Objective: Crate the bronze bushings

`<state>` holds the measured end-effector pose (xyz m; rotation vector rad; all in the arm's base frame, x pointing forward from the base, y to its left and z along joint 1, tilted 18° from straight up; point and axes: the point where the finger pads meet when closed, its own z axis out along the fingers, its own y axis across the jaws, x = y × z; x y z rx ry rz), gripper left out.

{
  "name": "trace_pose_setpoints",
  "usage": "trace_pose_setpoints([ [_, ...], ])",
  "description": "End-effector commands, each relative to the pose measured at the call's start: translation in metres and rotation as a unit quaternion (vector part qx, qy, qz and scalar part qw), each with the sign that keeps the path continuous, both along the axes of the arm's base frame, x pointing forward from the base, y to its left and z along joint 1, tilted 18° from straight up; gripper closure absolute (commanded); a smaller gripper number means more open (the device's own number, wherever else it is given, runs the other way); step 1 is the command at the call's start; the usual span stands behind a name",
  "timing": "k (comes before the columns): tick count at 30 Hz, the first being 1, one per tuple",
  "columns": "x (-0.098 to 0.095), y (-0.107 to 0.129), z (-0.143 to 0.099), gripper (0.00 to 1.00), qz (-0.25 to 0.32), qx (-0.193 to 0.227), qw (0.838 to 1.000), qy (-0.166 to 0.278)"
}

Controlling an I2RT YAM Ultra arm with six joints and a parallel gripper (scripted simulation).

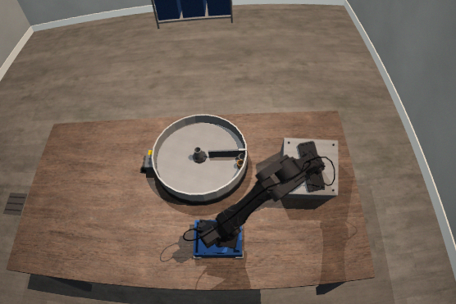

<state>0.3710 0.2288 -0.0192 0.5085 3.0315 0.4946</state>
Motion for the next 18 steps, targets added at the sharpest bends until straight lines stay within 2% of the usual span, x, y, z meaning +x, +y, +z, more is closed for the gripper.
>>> trace_pose_setpoints([
  [1,0.0005,-0.0016,-0.0058,1.00,-0.005,-0.006,1.000,0.002],
  [8,-0.0066,-0.0029,-0.0125,1.00,-0.003,-0.010,1.000,0.010],
  [18,-0.0022,-0.0006,-0.0081,1.00,-0.003,-0.007,1.000,0.004],
])
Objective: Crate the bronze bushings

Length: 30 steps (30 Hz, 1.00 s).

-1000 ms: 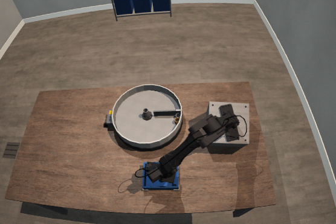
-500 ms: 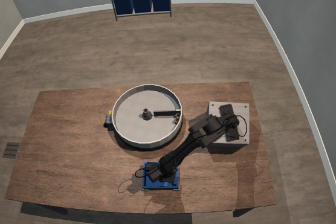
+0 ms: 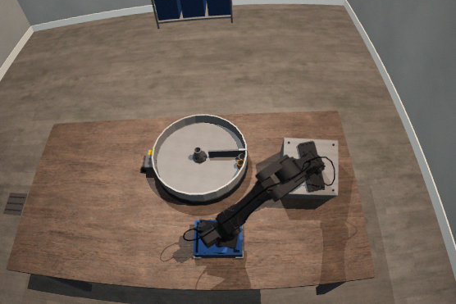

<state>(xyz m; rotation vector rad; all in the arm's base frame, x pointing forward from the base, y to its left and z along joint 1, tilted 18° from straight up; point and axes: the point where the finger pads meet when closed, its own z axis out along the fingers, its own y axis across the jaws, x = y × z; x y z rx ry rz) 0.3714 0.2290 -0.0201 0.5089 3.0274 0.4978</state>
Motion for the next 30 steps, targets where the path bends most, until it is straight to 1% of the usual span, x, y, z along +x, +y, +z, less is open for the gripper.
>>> trace_pose_setpoints([
  [1,-0.0026,-0.0008,-0.0072,1.00,-0.002,-0.008,1.000,0.006],
  [25,-0.0027,-0.0008,-0.0073,1.00,-0.002,-0.008,1.000,0.006],
  [30,-0.0068,-0.0014,-0.0124,1.00,-0.002,-0.009,1.000,0.008],
])
